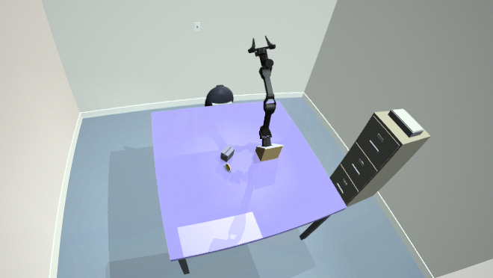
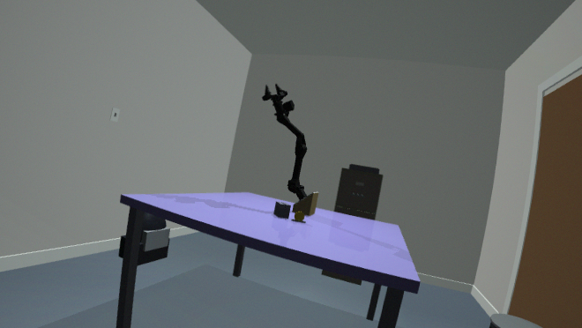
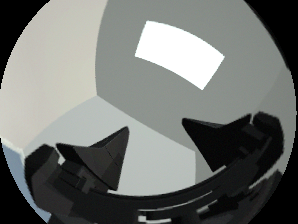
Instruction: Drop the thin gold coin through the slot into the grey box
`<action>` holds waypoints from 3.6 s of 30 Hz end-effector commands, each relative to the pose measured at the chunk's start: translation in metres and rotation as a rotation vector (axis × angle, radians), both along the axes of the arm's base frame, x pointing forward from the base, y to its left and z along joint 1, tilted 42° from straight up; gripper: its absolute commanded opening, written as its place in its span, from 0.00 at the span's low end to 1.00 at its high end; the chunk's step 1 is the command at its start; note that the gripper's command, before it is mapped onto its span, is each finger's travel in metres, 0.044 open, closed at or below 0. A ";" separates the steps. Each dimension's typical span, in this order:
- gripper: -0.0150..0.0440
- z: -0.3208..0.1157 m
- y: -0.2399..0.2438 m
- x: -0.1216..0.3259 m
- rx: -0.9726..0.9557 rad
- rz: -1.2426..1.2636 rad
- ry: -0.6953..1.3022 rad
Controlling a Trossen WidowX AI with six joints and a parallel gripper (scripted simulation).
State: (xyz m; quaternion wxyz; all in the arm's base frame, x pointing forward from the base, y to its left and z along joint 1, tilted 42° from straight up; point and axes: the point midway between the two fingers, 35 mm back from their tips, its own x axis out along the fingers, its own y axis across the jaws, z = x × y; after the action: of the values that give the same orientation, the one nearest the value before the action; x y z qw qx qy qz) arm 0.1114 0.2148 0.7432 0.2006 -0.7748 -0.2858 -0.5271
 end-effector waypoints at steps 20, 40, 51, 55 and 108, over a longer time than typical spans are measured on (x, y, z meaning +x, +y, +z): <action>0.53 0.030 -0.241 -0.102 0.586 0.247 -0.229; 0.53 -0.085 -0.481 0.014 1.327 0.321 -0.095; 0.53 -0.198 -0.532 0.135 1.679 0.242 0.179; 0.53 -0.242 -0.528 0.181 1.772 0.201 0.329; 0.53 -0.745 -0.174 0.238 0.803 -1.411 2.317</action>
State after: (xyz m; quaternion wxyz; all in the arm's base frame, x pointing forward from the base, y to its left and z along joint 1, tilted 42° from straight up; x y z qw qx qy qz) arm 0.3525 0.0427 -0.0014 0.2398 -0.6275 0.6461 0.3622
